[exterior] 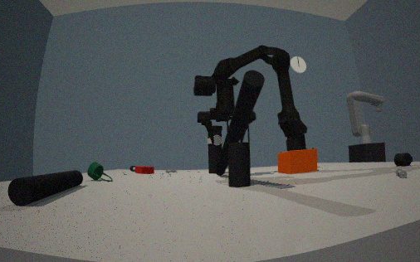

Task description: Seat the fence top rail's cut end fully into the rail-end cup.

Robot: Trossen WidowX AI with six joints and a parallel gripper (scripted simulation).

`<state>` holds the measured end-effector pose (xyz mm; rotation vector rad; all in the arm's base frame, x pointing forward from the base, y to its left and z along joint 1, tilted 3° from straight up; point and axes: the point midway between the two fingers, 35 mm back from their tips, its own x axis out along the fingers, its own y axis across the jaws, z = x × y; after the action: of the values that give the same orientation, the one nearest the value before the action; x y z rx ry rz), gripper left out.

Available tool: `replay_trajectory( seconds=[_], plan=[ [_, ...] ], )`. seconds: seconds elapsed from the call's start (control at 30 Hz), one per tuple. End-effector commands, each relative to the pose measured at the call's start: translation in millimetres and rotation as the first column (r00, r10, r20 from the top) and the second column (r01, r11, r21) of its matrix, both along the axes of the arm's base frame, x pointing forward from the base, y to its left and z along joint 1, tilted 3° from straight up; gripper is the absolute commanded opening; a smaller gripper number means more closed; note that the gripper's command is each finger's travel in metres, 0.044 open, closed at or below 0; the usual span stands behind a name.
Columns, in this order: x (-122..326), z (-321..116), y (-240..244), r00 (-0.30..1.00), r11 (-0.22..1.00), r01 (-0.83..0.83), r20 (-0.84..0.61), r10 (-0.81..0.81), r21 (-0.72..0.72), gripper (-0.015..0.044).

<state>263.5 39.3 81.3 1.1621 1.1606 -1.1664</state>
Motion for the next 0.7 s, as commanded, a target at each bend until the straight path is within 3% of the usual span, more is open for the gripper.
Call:
replay_trajectory(
  seconds=[0.0, 0.67],
  plan=[
    [1.0, -6.5, 0.4, 1.000, 1.000, 0.004, 0.002, -0.004, 0.006, 0.0440],
    [3.9, -38.9, -0.8, 1.000, 1.000, 0.004, 0.002, -0.004, 0.005, 0.0440]
  ],
)
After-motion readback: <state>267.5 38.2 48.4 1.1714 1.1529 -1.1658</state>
